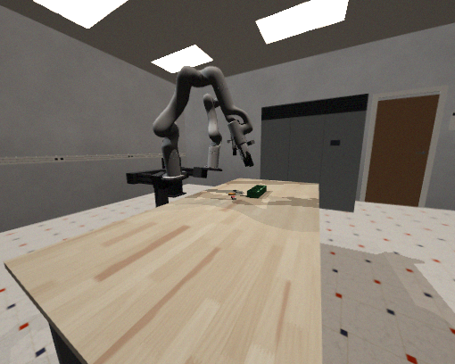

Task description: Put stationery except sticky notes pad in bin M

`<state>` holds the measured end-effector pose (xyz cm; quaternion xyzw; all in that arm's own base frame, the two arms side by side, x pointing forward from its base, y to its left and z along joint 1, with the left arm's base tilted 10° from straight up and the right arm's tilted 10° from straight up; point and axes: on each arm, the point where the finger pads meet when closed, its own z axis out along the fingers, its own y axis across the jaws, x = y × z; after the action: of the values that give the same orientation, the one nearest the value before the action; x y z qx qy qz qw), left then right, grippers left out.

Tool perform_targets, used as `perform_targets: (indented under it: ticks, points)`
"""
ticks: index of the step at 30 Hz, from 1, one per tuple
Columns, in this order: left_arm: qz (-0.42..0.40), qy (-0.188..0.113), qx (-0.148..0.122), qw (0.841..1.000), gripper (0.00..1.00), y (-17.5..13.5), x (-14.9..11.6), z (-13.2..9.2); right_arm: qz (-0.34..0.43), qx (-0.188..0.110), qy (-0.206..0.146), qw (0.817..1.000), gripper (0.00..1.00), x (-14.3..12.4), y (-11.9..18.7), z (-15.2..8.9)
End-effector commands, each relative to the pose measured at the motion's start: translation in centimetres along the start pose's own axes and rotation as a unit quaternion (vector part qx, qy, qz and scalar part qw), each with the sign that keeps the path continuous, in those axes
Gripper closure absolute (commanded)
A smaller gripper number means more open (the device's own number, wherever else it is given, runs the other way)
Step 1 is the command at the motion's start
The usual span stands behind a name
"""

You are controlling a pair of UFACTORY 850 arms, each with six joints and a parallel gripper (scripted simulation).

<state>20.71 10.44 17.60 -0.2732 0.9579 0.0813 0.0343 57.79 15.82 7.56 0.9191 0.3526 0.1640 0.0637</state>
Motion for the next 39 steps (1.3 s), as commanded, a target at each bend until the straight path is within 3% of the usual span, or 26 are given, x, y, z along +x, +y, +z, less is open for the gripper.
perform_targets:
  ticks: [1, 21, 39]
  points:
    - [0.008, -0.002, 0.0, 1.0, 0.0, -0.5, 0.0, -0.2, 0.035, -0.014, -0.015, 0.999, 0.0, 0.5, 0.2, 0.0]
    - [0.008, -0.002, 0.0, 1.0, 0.0, -0.5, 0.0, -0.2, 0.144, -0.04, -0.063, 0.987, 0.0, 3.2, 0.1, 0.3]
    - [0.008, -0.002, 0.0, 1.0, 0.0, -0.5, 0.0, -0.2, 0.248, -0.038, -0.126, 0.96, 0.0, 5.0, -4.5, -0.3]
